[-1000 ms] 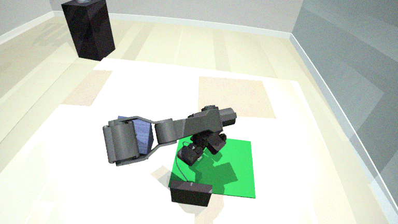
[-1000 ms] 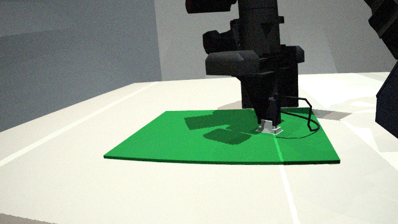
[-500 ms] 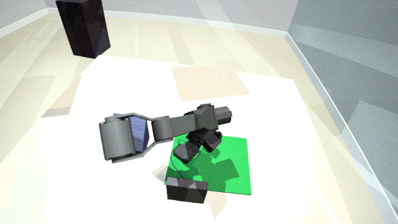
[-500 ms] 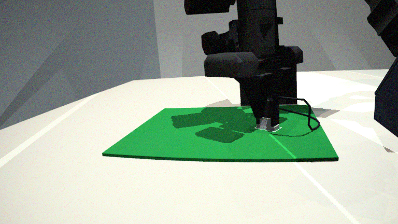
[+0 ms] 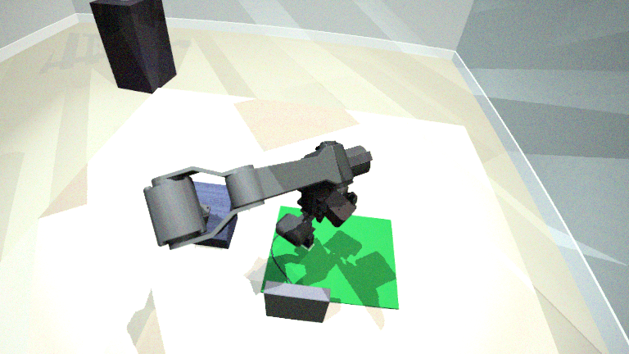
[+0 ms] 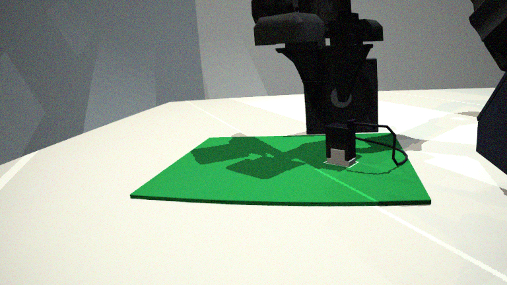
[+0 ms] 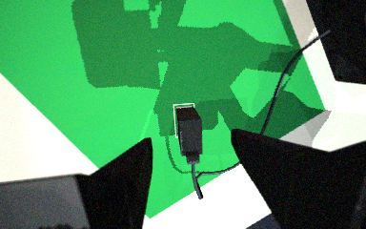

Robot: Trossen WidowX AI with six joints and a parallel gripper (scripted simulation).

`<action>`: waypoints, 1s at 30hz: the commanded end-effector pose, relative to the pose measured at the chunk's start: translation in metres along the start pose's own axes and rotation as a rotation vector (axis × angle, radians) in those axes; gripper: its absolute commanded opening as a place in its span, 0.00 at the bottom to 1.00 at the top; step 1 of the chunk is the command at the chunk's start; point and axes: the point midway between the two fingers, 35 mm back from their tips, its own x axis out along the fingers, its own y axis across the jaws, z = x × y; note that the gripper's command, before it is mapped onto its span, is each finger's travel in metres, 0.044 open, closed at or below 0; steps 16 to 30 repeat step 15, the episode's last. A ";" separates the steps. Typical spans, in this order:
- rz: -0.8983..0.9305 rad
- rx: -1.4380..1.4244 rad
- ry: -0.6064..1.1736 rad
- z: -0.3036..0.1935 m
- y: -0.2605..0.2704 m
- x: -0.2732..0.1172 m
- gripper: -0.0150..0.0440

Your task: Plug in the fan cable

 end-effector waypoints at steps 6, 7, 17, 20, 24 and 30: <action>-0.002 0.008 0.010 0.024 0.026 -0.009 0.69; -0.001 0.009 0.009 0.031 0.034 -0.010 0.69; 0.001 0.012 0.007 0.073 0.091 -0.006 0.69; 0.001 0.012 0.007 0.073 0.091 -0.006 0.69; 0.001 0.012 0.007 0.073 0.091 -0.006 0.69; 0.001 0.012 0.007 0.073 0.091 -0.006 0.69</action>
